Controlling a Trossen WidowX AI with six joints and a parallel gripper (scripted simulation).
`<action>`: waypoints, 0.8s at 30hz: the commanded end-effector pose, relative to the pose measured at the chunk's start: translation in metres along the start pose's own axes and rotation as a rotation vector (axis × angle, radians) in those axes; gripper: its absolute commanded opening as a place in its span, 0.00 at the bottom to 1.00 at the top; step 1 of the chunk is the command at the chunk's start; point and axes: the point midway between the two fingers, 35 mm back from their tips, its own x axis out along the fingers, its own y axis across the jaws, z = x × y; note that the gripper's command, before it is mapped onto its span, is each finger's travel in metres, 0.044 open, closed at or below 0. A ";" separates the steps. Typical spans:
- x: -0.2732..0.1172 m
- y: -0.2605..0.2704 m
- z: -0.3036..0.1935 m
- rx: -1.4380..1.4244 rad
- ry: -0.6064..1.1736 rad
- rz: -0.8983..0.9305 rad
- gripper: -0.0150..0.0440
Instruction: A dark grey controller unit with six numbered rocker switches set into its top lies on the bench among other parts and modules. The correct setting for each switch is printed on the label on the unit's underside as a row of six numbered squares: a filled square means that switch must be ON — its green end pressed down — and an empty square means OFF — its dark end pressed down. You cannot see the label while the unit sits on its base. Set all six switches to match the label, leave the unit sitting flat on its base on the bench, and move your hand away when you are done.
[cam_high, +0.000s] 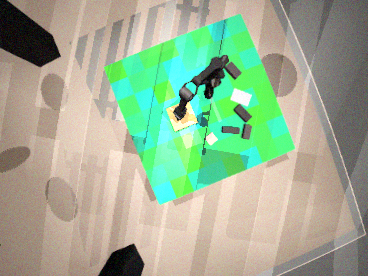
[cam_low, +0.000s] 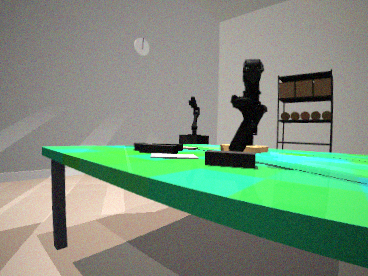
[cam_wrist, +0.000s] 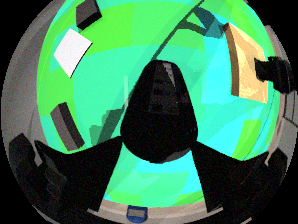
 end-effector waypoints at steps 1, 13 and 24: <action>0.009 0.000 -0.002 0.007 -0.011 -0.021 0.83; 0.014 0.000 -0.010 0.007 -0.011 -0.021 0.83; 0.020 0.000 -0.017 0.007 -0.010 -0.021 0.83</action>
